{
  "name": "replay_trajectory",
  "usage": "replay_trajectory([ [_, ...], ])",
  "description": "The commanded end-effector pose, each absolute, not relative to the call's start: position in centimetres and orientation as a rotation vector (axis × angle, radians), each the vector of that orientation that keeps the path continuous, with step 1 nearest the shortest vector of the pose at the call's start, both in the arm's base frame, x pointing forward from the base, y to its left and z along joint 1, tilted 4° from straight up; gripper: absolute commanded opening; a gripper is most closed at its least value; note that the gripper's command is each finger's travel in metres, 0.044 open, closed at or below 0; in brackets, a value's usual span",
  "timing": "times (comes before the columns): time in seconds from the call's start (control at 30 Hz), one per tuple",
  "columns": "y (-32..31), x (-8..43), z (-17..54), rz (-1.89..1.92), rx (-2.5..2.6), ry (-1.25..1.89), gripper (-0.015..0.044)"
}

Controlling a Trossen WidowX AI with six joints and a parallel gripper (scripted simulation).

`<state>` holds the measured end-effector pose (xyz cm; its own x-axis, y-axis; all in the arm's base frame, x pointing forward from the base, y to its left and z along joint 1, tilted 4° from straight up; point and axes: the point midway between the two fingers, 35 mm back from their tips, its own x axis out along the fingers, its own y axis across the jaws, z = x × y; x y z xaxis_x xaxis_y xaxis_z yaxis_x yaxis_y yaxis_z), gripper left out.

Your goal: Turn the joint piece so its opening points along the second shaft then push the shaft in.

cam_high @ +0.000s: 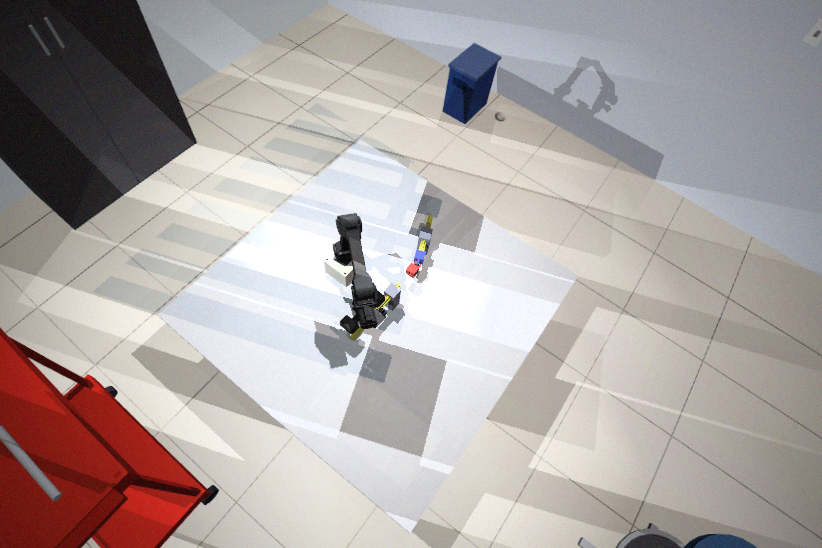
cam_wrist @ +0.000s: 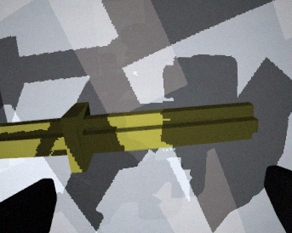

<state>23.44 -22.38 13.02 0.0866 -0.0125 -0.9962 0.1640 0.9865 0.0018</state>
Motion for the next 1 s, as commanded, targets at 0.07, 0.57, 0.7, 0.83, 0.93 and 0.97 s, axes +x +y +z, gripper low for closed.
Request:
replay_trajectory([
  [0.07,-22.8,23.4,12.6,-0.185,0.171,1.481,0.0440],
  [0.57,-23.1,23.6,10.2,-0.566,0.587,1.408,0.0440],
  [0.7,-23.2,23.7,9.6,-0.667,0.697,1.376,0.0440],
  [0.83,-23.2,23.7,9.0,-0.766,0.807,1.339,0.0440],
  [0.93,-23.2,23.7,8.5,-0.841,0.889,1.308,0.0440],
  [0.97,-23.3,23.7,8.3,-0.866,0.916,1.297,0.0440],
])
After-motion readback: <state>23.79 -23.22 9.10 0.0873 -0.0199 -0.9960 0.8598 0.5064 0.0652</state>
